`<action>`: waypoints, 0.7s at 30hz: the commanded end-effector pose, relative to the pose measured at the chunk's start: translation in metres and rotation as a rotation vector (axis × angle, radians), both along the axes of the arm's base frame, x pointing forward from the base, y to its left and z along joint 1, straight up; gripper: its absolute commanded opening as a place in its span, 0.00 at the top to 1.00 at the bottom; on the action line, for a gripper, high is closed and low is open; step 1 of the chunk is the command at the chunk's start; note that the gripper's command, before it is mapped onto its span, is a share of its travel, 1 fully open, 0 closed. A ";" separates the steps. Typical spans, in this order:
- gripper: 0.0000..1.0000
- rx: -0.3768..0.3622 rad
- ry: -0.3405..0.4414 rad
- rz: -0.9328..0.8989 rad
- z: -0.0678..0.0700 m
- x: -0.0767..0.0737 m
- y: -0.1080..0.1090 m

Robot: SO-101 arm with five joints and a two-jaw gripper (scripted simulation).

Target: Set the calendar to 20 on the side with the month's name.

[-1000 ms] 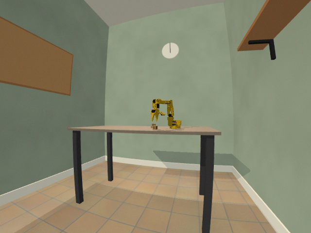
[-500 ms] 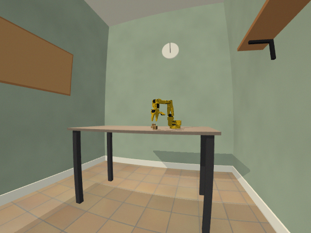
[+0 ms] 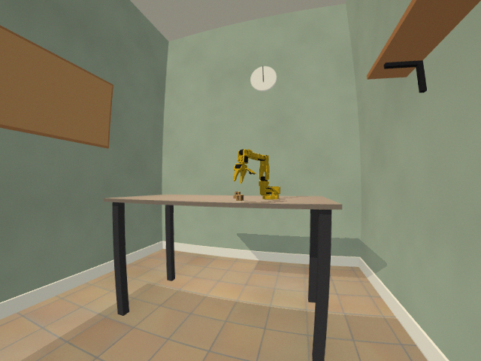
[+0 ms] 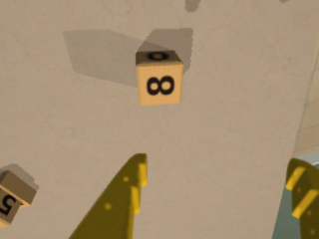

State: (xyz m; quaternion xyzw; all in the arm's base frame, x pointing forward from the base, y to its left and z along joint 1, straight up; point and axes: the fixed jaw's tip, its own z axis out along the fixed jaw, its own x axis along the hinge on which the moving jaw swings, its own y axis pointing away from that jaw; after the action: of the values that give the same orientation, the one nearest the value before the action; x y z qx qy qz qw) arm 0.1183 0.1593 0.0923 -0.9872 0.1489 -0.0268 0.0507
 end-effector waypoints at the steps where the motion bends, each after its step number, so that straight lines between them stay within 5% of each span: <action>1: 0.65 0.140 -0.095 0.001 0.030 0.000 0.005; 12: 0.65 0.321 -0.222 0.002 0.068 -0.002 0.001; 21: 0.65 0.345 -0.239 0.002 0.073 -0.003 0.000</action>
State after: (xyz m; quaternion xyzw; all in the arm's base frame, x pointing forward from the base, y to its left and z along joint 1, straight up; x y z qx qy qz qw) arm 0.1170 0.1577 0.1533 -0.9613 0.1448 -0.1076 0.2085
